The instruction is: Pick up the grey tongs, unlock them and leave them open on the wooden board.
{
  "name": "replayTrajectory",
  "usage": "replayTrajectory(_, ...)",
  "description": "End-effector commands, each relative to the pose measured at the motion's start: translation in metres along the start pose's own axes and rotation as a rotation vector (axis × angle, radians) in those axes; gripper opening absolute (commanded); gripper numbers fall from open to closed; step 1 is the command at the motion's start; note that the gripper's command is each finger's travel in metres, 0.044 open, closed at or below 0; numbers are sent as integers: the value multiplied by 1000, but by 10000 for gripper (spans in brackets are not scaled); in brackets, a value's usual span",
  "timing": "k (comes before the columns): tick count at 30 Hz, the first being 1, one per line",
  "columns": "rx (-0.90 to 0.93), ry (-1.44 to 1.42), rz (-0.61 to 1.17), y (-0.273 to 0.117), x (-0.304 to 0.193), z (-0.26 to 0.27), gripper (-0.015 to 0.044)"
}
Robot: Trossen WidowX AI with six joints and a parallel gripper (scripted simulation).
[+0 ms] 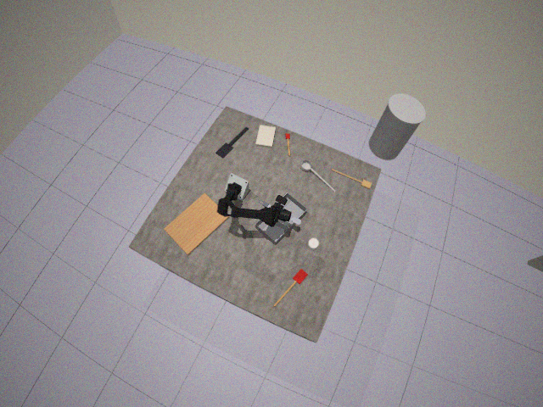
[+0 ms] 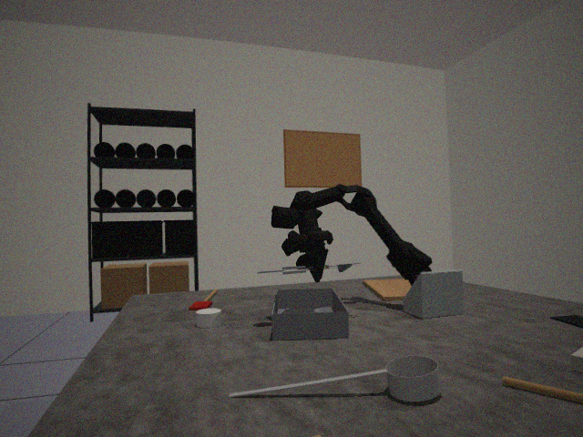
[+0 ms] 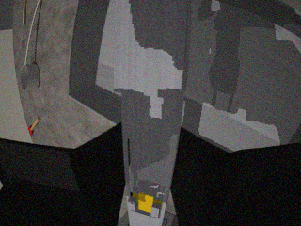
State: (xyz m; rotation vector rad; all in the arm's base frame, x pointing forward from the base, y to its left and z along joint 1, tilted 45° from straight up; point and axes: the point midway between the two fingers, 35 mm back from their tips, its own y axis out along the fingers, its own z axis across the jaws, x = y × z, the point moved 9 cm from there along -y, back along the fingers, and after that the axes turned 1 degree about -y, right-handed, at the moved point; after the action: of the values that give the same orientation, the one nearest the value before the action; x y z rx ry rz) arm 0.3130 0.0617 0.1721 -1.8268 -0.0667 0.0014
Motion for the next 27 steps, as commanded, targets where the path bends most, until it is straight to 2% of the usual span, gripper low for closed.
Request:
replayTrajectory(1,-12,7,-4,-3,1,2,-150)
replayTrajectory(17,-494,10,7,16,-1,50,-150)
replayTrajectory(27,-508,0,12,17,-3,50,-150)
